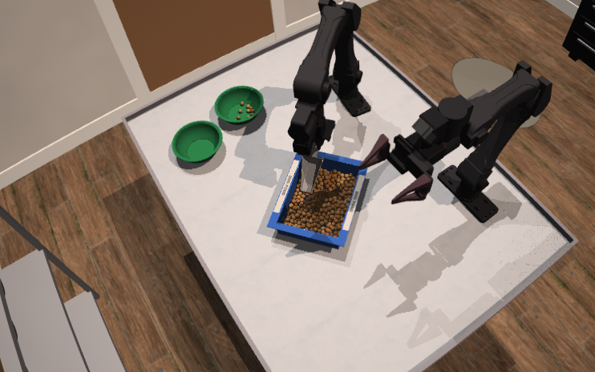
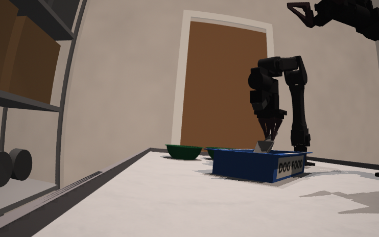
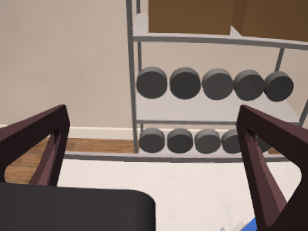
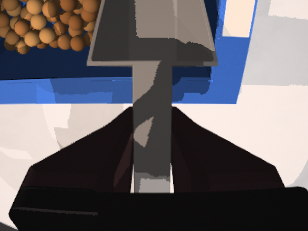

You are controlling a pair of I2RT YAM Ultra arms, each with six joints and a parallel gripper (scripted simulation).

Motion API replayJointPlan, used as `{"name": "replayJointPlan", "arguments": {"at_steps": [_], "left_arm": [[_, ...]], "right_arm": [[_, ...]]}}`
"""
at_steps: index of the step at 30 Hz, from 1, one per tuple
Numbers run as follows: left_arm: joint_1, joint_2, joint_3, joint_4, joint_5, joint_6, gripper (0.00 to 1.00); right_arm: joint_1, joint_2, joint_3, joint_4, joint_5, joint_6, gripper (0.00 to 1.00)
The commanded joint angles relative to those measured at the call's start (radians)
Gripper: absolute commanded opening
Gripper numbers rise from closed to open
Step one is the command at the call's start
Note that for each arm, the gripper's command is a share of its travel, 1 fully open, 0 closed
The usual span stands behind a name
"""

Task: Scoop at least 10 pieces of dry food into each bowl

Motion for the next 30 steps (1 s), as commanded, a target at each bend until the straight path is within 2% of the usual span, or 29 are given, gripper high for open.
{"name": "replayJointPlan", "arguments": {"at_steps": [1, 8, 9, 14, 22, 24, 30], "left_arm": [[0.0, -0.01, 0.016, 0.007, 0.0, 0.0, 1.0], [0.0, -0.01, 0.016, 0.007, 0.0, 0.0, 1.0], [0.0, -0.01, 0.016, 0.007, 0.0, 0.0, 1.0], [0.0, -0.01, 0.016, 0.007, 0.0, 0.0, 1.0], [0.0, -0.01, 0.016, 0.007, 0.0, 0.0, 1.0], [0.0, -0.01, 0.016, 0.007, 0.0, 0.0, 1.0], [0.0, -0.01, 0.016, 0.007, 0.0, 0.0, 1.0]], "right_arm": [[0.014, 0.019, 0.051, 0.023, -0.001, 0.007, 0.0], [0.01, -0.003, 0.052, 0.0, -0.001, 0.006, 0.0], [0.013, 0.042, 0.072, -0.039, 0.0, 0.007, 0.0], [0.008, -0.002, 0.08, -0.038, 0.0, 0.005, 0.0], [0.012, 0.045, 0.18, -0.125, 0.0, 0.007, 0.0], [0.006, 0.009, 0.172, -0.1, 0.0, 0.006, 0.0], [0.005, 0.002, 0.175, -0.087, 0.0, 0.005, 0.0]]}}
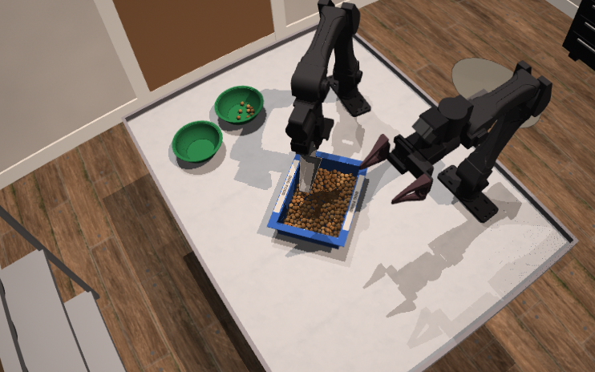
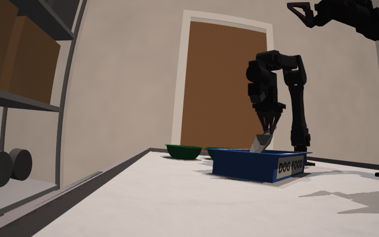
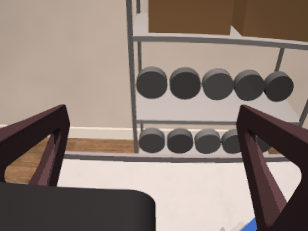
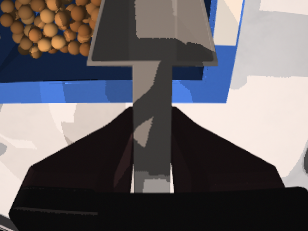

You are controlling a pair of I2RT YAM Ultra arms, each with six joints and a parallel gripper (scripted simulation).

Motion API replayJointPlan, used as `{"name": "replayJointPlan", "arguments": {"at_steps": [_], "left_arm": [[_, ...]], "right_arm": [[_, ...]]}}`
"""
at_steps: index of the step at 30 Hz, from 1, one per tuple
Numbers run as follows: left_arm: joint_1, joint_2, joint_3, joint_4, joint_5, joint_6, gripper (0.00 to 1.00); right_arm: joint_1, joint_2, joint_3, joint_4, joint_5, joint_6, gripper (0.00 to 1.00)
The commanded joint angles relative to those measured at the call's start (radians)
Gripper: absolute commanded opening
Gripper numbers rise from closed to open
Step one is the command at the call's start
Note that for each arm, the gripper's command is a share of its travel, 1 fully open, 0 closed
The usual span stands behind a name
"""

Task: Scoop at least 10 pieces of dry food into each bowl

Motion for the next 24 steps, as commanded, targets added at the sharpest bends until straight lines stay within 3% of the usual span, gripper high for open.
{"name": "replayJointPlan", "arguments": {"at_steps": [1, 3, 4, 5, 13, 20, 24], "left_arm": [[0.0, -0.01, 0.016, 0.007, 0.0, 0.0, 1.0], [0.0, -0.01, 0.016, 0.007, 0.0, 0.0, 1.0], [0.0, -0.01, 0.016, 0.007, 0.0, 0.0, 1.0], [0.0, -0.01, 0.016, 0.007, 0.0, 0.0, 1.0], [0.0, -0.01, 0.016, 0.007, 0.0, 0.0, 1.0], [0.0, -0.01, 0.016, 0.007, 0.0, 0.0, 1.0], [0.0, -0.01, 0.016, 0.007, 0.0, 0.0, 1.0]], "right_arm": [[0.003, -0.042, 0.043, 0.001, 0.0, 0.003, 0.0], [0.002, -0.042, 0.001, 0.019, 0.0, 0.002, 0.0], [0.004, -0.038, 0.051, -0.014, 0.0, 0.004, 0.0], [-0.004, -0.047, -0.037, 0.026, 0.0, -0.002, 0.0], [-0.015, -0.105, -0.109, 0.056, 0.0, -0.008, 0.0], [0.0, -0.111, -0.052, 0.053, -0.001, -0.005, 0.0], [0.003, -0.109, -0.126, 0.061, -0.001, -0.004, 0.0]]}}
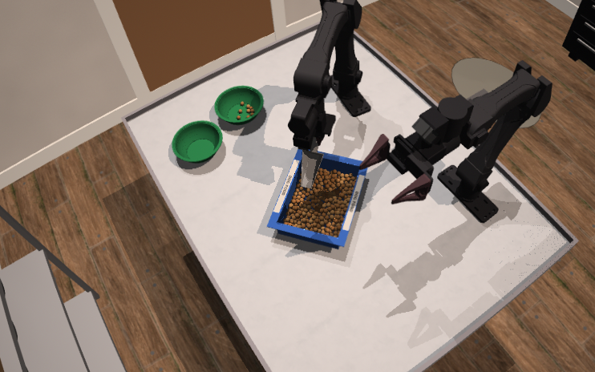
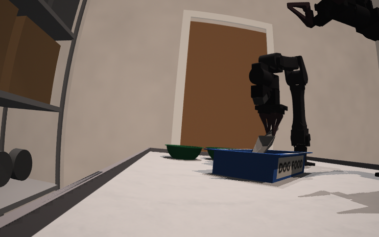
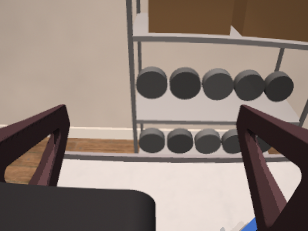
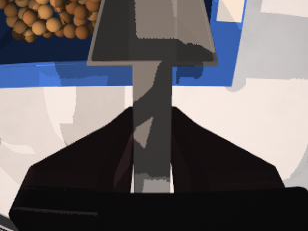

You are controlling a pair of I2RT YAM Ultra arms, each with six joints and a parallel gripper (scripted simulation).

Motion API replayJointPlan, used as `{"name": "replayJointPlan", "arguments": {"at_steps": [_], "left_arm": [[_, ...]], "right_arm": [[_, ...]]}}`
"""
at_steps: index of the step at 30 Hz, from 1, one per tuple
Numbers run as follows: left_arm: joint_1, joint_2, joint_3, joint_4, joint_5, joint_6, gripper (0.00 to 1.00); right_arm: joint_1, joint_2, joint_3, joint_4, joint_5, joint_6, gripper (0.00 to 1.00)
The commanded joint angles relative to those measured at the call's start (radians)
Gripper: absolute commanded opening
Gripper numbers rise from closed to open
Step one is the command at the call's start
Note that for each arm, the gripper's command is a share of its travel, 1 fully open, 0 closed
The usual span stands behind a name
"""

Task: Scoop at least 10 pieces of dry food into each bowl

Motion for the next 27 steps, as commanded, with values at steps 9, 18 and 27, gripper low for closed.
{"name": "replayJointPlan", "arguments": {"at_steps": [9, 18, 27], "left_arm": [[0.0, -0.01, 0.016, 0.007, 0.0, 0.0, 1.0], [0.0, -0.01, 0.016, 0.007, 0.0, 0.0, 1.0], [0.0, -0.01, 0.016, 0.007, 0.0, 0.0, 1.0]], "right_arm": [[0.008, -0.013, 0.02, 0.041, -0.001, 0.004, 0.0], [0.007, 0.003, 0.006, 0.074, -0.002, 0.004, 0.0], [0.005, 0.027, 0.032, 0.073, -0.001, 0.004, 0.0]]}}
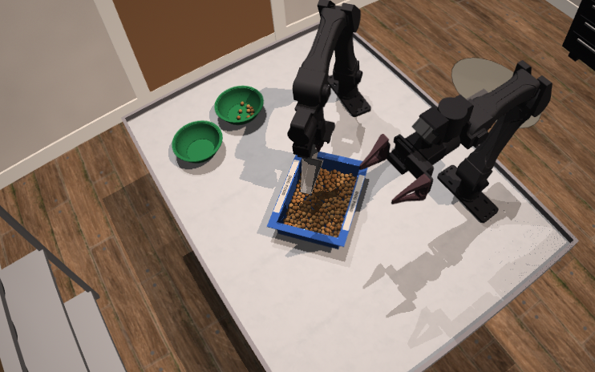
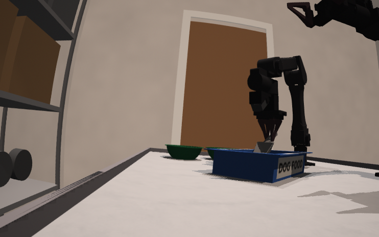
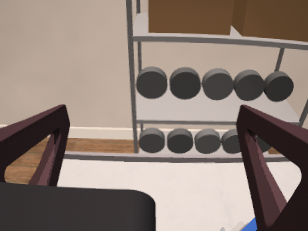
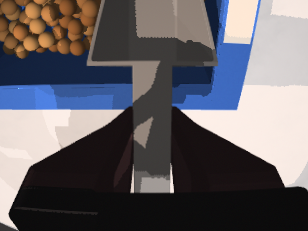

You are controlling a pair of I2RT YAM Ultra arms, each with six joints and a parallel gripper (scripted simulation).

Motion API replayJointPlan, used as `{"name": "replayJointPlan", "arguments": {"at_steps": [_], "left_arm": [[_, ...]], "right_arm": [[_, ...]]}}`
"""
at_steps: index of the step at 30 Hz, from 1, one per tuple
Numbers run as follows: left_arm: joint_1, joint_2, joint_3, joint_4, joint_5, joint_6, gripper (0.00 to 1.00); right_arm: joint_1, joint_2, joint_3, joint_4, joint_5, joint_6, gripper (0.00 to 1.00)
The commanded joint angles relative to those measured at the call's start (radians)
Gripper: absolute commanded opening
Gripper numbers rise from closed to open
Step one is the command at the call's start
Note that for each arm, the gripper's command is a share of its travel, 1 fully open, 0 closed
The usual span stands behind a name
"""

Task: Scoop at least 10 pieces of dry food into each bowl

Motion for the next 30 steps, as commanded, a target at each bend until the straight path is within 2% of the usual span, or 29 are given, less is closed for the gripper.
{"name": "replayJointPlan", "arguments": {"at_steps": [1, 4, 10, 11, 18, 23, 30], "left_arm": [[0.0, -0.01, 0.016, 0.007, 0.0, 0.0, 1.0], [0.0, -0.01, 0.016, 0.007, 0.0, 0.0, 1.0], [0.0, -0.01, 0.016, 0.007, 0.0, 0.0, 1.0], [0.0, -0.01, 0.016, 0.007, 0.0, 0.0, 1.0], [0.0, -0.01, 0.016, 0.007, 0.0, 0.0, 1.0], [0.0, -0.01, 0.016, 0.007, 0.0, 0.0, 1.0], [0.0, -0.01, 0.016, 0.007, 0.0, 0.0, 1.0]], "right_arm": [[0.003, -0.022, 0.053, 0.02, -0.001, 0.003, 0.0], [0.008, 0.02, 0.054, 0.026, -0.001, 0.006, 0.0], [0.005, -0.01, 0.059, 0.027, -0.001, 0.005, 0.0], [0.005, -0.015, 0.073, -0.035, 0.001, 0.006, 0.0], [0.006, -0.017, 0.1, -0.044, 0.001, 0.005, 0.0], [0.008, 0.017, 0.162, -0.122, 0.003, 0.006, 0.0], [0.01, -0.017, 0.145, -0.068, 0.002, 0.006, 0.0]]}}
